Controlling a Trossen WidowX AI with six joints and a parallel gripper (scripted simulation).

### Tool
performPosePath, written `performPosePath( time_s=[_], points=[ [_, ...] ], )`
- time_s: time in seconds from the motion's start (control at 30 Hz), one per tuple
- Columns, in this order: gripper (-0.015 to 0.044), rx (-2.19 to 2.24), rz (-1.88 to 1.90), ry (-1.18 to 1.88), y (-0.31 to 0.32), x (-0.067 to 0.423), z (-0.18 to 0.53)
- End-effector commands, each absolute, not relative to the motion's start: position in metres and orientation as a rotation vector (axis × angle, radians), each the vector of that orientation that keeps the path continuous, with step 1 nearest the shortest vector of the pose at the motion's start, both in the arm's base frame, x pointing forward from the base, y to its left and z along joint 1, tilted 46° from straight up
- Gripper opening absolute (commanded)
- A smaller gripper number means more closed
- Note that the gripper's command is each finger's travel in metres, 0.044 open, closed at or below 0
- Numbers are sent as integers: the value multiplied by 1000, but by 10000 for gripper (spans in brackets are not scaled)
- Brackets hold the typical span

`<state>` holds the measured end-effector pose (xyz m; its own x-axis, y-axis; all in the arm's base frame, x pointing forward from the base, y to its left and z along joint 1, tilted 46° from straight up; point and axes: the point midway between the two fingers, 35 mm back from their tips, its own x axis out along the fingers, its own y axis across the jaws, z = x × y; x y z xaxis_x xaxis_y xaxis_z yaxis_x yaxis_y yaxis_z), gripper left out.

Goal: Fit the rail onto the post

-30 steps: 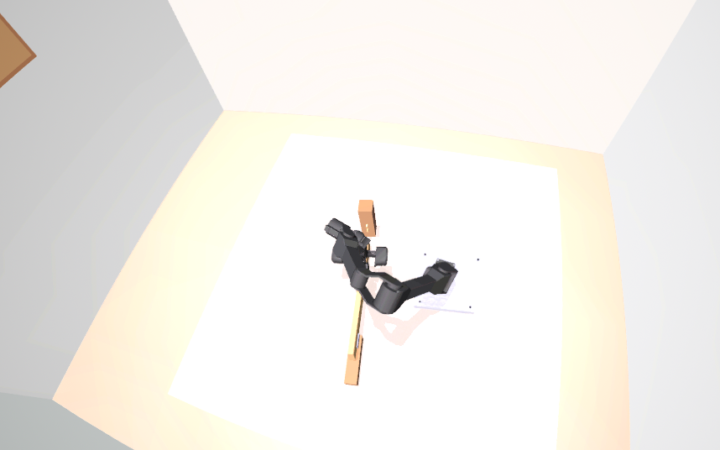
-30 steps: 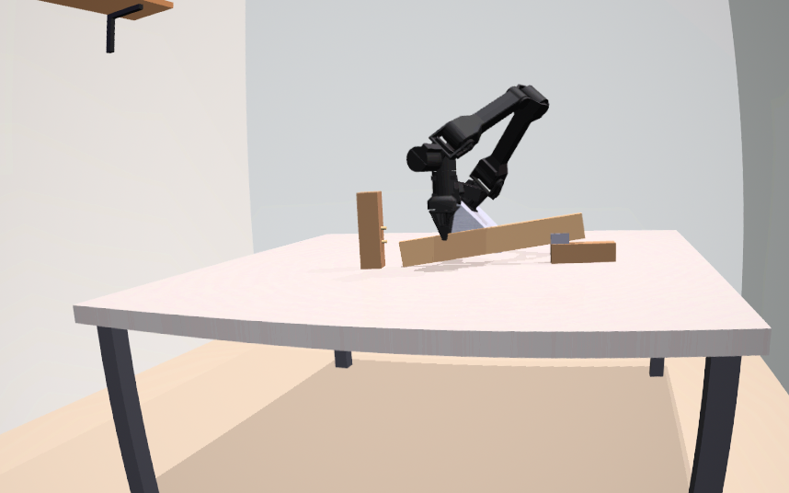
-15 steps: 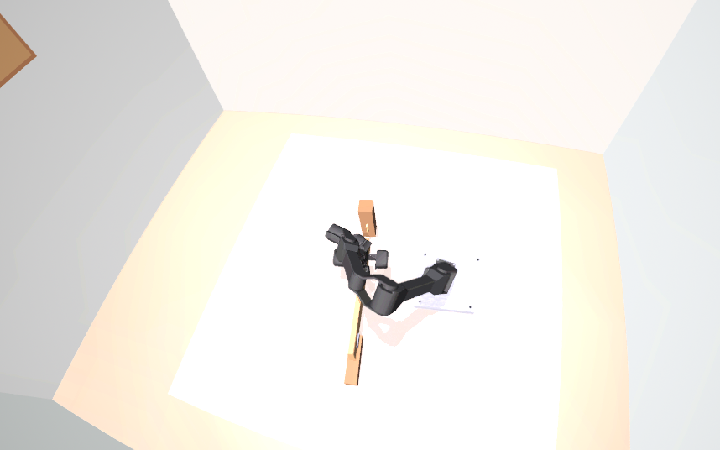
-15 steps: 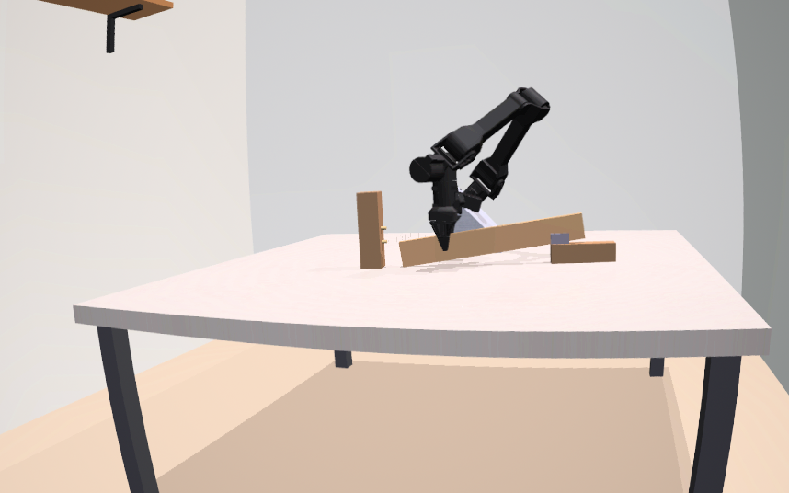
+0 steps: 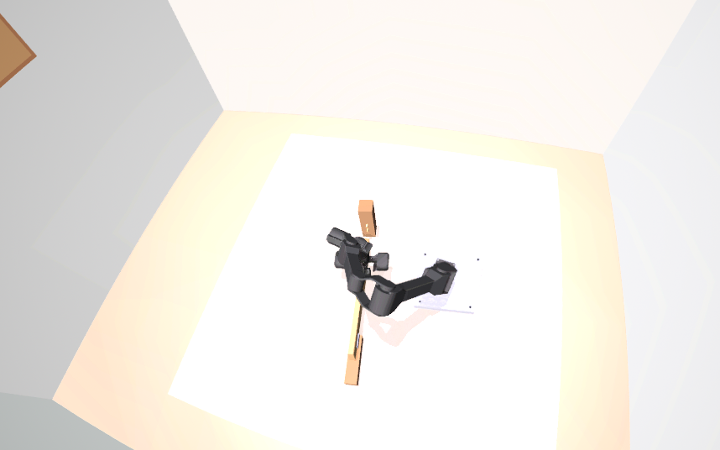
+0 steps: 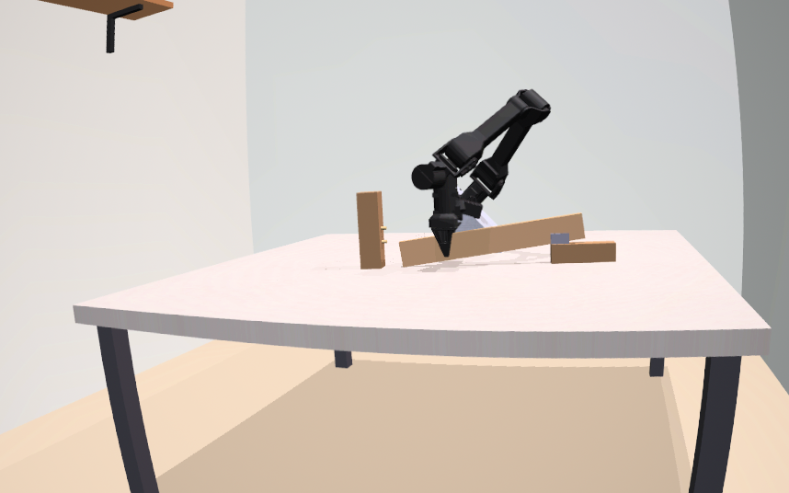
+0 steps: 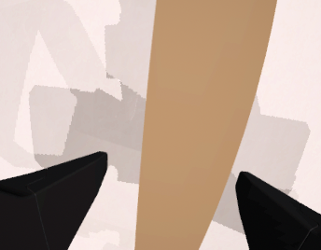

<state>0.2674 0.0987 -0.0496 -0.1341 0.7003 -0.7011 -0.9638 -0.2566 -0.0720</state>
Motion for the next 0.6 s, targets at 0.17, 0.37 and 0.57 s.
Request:
performPosePath(
  time_s=[0.17,0.37,0.57],
  points=[
    [99,-745,1697,482,99,266,-50],
    [20,-745,1697,482,99,266,-50],
    [0,-745,1697,482,99,266,-50]
  ],
)
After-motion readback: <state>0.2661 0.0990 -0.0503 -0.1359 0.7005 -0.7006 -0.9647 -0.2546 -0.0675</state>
